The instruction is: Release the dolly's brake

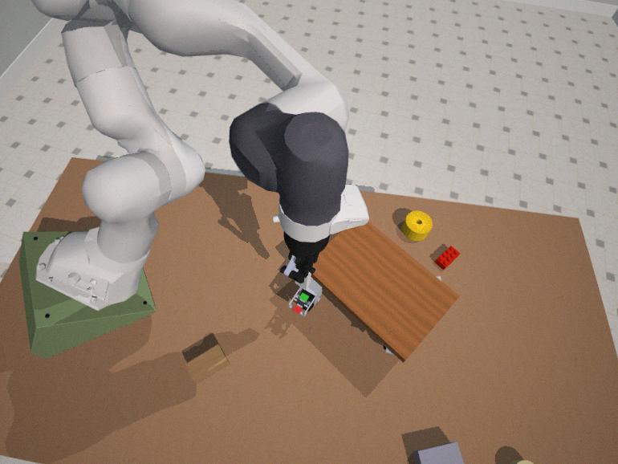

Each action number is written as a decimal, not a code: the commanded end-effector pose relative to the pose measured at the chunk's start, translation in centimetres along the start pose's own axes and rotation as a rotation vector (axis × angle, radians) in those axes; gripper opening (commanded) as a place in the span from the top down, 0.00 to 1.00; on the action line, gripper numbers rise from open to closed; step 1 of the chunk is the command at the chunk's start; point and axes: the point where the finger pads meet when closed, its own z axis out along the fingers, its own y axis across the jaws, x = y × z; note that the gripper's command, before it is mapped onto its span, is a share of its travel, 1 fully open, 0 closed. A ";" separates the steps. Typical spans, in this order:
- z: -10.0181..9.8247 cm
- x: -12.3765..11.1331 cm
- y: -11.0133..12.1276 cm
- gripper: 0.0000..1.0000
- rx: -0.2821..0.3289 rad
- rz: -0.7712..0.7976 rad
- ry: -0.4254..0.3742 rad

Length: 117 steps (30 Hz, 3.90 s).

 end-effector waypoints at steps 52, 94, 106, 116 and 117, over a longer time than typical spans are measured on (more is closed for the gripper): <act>1.8 0.4 -0.1 1.00 0.003 -0.010 0.009; 6.9 0.6 -0.2 1.00 0.003 -0.010 0.009; 6.9 0.6 -0.2 1.00 0.003 -0.010 0.009; 6.9 0.6 -0.2 1.00 0.003 -0.010 0.009; 6.9 0.6 -0.2 1.00 0.003 -0.010 0.009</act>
